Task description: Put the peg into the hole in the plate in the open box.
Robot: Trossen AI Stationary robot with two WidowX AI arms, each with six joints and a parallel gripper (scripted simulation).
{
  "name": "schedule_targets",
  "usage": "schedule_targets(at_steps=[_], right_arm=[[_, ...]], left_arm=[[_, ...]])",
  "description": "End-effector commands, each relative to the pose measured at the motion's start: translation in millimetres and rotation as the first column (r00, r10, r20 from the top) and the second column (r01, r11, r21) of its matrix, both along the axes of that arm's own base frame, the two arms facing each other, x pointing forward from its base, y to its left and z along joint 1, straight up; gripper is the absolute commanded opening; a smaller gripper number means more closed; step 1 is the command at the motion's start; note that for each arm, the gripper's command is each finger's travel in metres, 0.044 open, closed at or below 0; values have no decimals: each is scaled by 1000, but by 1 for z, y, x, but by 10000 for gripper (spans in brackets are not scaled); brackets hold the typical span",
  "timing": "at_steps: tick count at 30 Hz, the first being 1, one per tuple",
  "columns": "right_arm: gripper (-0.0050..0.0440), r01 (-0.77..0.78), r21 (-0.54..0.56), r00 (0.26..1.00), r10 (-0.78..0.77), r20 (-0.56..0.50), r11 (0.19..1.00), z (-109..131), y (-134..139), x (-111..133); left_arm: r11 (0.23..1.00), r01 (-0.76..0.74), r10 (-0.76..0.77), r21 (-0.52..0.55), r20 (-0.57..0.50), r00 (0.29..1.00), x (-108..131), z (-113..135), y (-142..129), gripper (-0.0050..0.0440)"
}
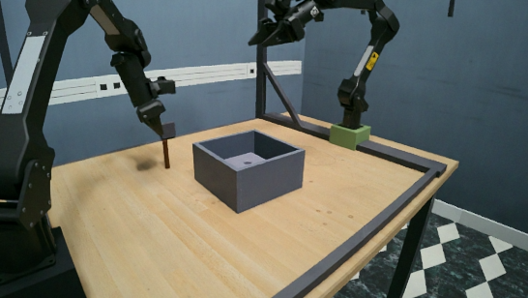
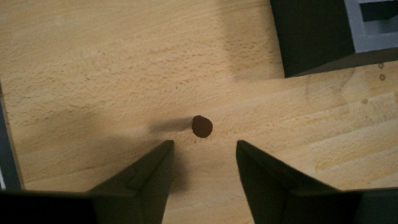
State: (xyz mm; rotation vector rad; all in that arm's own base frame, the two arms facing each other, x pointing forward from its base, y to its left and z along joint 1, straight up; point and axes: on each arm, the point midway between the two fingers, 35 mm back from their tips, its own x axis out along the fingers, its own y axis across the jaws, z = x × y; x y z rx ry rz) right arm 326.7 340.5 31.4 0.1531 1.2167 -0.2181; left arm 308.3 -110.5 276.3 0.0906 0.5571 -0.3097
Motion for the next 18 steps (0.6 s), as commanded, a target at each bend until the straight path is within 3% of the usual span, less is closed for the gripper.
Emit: schedule_targets(at_steps=[1,18], right_arm=[[170,3,0,1000,-3,3,1000,-8,-2,5],[170,3,7,1000,-3,4,1000,-41,-3,18]], left_arm=[[1000,-1,2,-10,22,1000,-1,9,0,440],[1000,-1,2,-10,22,1000,-1,9,0,440]])
